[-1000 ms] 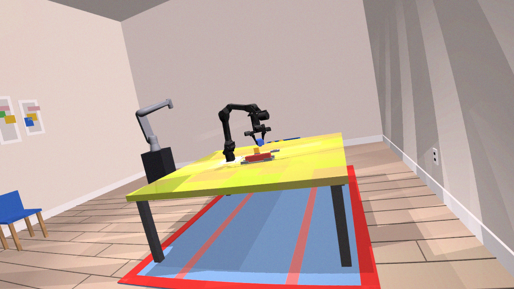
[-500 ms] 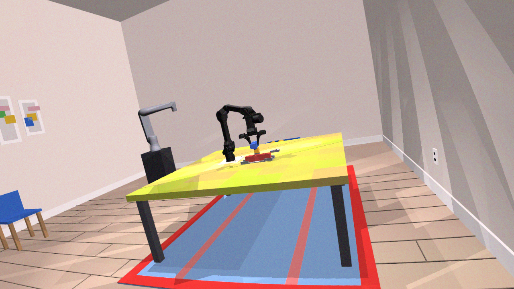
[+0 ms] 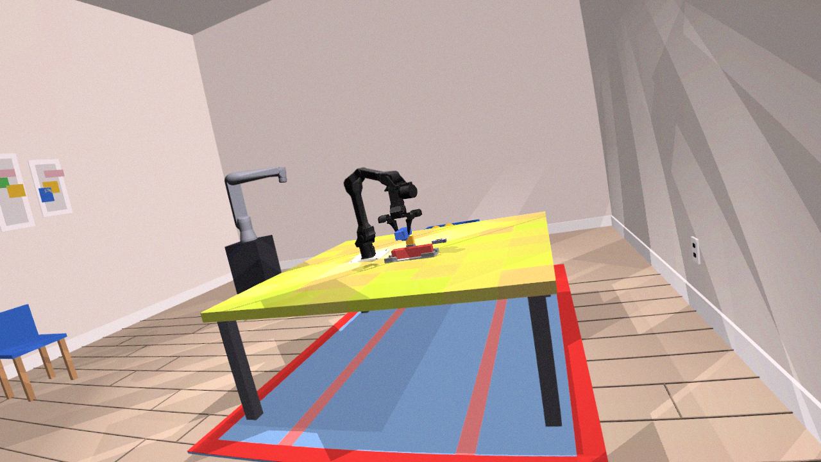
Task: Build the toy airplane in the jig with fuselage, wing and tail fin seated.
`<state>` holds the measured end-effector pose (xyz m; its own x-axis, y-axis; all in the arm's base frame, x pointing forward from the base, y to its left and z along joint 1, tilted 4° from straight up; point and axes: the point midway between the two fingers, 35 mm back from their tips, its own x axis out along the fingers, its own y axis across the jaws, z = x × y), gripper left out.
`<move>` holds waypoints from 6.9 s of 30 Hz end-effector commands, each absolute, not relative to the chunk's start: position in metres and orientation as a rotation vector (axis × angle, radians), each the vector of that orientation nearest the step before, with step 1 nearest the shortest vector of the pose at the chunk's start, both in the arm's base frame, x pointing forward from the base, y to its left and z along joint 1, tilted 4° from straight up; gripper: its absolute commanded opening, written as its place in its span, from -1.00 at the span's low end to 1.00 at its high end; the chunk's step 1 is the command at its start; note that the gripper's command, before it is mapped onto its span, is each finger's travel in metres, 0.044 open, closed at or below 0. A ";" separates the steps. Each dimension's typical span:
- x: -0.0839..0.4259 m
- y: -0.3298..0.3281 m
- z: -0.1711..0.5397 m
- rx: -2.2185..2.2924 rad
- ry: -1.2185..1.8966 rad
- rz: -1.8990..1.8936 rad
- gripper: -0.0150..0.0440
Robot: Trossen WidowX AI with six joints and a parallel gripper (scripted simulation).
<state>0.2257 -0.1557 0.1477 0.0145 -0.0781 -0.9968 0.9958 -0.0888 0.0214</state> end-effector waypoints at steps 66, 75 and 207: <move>0.226 -0.159 0.109 1.233 1.086 -1.303 -0.30; 0.226 -0.159 0.109 1.233 1.086 -1.303 0.32; 0.204 0.105 0.087 0.147 1.544 -0.230 1.00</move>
